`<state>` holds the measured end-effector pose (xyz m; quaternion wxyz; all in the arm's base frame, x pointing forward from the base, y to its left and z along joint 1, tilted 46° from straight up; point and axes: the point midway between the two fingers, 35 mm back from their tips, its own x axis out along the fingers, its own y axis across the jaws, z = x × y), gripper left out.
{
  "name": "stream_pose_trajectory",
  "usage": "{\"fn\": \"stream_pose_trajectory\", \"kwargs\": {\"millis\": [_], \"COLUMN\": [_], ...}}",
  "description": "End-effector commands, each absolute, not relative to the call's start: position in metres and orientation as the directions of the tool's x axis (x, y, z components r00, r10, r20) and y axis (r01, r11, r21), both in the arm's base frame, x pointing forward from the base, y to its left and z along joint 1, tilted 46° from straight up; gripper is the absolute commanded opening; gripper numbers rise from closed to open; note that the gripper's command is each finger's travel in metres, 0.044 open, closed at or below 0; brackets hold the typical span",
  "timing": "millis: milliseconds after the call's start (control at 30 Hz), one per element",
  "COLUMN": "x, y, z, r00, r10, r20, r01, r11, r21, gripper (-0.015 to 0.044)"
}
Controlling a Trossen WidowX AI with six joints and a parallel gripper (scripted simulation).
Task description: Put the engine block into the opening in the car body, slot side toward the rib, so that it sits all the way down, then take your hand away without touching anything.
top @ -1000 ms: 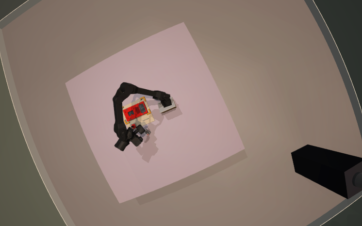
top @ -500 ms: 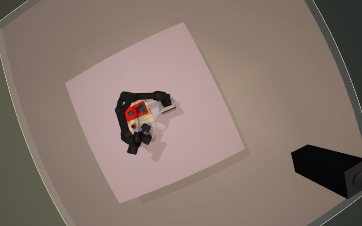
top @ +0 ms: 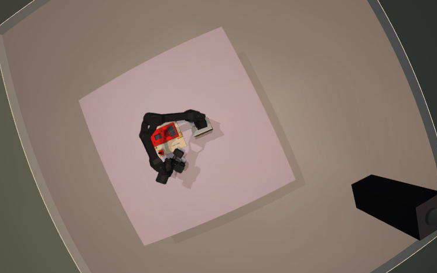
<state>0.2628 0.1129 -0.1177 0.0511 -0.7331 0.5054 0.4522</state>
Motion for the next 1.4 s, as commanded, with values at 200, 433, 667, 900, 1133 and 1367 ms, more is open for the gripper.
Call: {"fn": "stream_pose_trajectory", "kwargs": {"millis": [200, 433, 667, 900, 1133, 1367], "x": [0.263, 0.264, 0.264, 0.264, 0.264, 0.266], "y": [0.102, 0.094, 0.091, 0.091, 0.091, 0.099], "z": [-0.129, -0.136, -0.139, -0.139, -0.139, -0.141], "r00": [0.080, 0.080, 0.080, 0.080, 0.080, 0.103], "r10": [-0.698, -0.699, -0.699, -0.699, -0.699, -0.682], "r20": [-0.711, -0.711, -0.711, -0.711, -0.711, -0.724], "r01": [-0.784, -0.784, -0.784, -0.784, -0.784, -0.801], "r11": [-0.485, -0.485, -0.484, -0.484, -0.484, -0.489], "r21": [0.387, 0.388, 0.388, 0.388, 0.388, 0.347], "gripper": [0.0440, 0.0440, 0.0361, 0.0177, 0.0111, 0.0000]}}
